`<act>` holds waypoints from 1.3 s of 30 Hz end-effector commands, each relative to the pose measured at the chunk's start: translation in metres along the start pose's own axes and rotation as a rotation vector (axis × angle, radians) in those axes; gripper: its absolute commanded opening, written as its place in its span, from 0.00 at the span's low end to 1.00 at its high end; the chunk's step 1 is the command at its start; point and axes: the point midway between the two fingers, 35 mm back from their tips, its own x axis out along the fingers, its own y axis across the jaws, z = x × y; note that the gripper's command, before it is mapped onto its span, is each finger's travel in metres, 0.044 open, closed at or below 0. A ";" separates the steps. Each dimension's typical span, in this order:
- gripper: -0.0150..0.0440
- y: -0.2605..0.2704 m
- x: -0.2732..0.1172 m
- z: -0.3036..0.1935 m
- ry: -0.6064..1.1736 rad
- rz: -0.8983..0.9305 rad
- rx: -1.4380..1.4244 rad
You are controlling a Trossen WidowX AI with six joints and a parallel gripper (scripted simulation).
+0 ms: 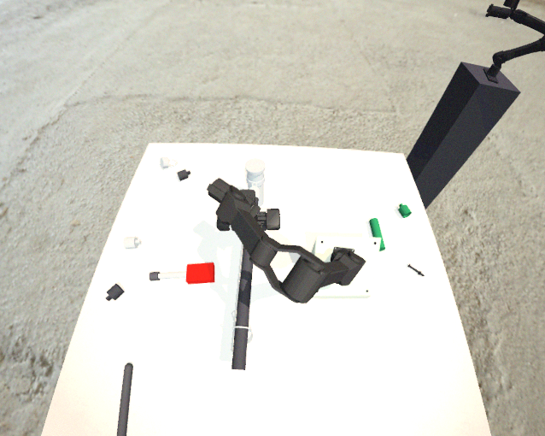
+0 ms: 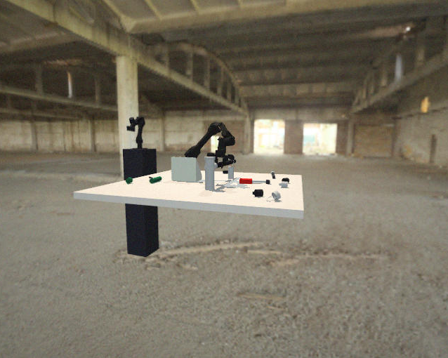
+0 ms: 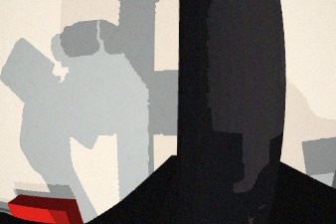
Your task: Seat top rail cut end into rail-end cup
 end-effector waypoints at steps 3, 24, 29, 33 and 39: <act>0.34 0.000 0.000 0.000 0.000 0.000 0.001; 1.00 -0.001 -0.048 -0.030 0.001 -0.001 0.001; 1.00 -0.001 -0.057 -0.026 0.002 0.000 0.005; 1.00 -0.004 -0.090 -0.028 0.002 -0.001 0.005; 1.00 -0.004 -0.092 -0.028 0.002 -0.001 0.005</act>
